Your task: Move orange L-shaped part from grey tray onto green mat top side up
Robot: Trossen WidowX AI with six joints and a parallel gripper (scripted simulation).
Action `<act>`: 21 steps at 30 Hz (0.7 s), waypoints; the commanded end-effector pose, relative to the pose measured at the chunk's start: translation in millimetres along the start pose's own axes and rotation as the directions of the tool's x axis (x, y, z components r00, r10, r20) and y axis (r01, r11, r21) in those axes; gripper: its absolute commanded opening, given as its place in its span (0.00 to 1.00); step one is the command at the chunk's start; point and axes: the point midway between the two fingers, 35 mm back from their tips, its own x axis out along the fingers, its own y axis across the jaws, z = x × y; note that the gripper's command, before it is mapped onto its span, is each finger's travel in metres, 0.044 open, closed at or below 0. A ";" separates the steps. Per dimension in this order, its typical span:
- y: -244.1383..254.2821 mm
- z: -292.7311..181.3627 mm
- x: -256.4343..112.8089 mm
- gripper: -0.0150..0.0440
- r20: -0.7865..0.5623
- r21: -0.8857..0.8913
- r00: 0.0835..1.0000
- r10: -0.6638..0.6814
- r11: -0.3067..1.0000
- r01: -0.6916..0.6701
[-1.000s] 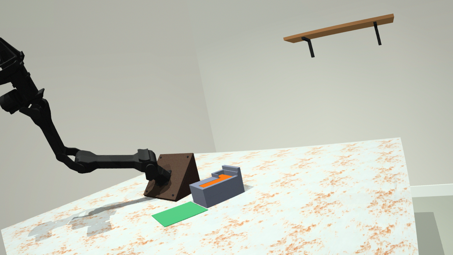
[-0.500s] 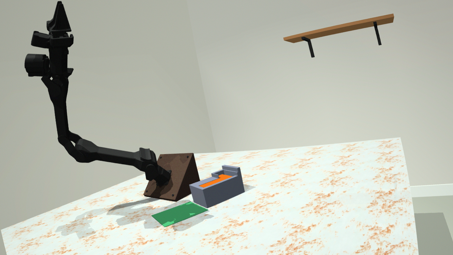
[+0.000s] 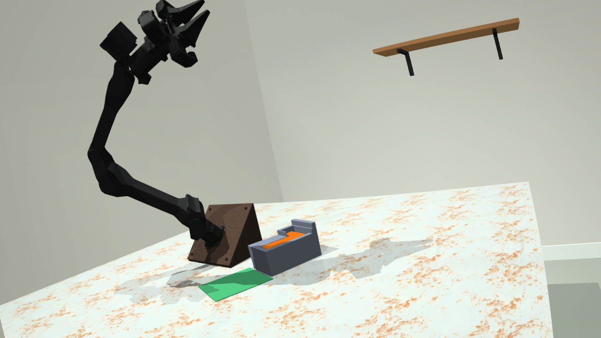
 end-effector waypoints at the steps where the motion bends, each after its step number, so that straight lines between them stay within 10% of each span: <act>1: -39.0 -57.6 31.9 0.56 -0.160 0.012 0.974 -0.158 0.987 0.162; 11: -140.7 -191.6 55.8 0.56 -0.461 -0.091 0.708 -0.535 0.822 0.562; 21: -249.2 -311.8 0.3 0.56 -0.541 -0.464 0.120 -0.832 0.414 0.783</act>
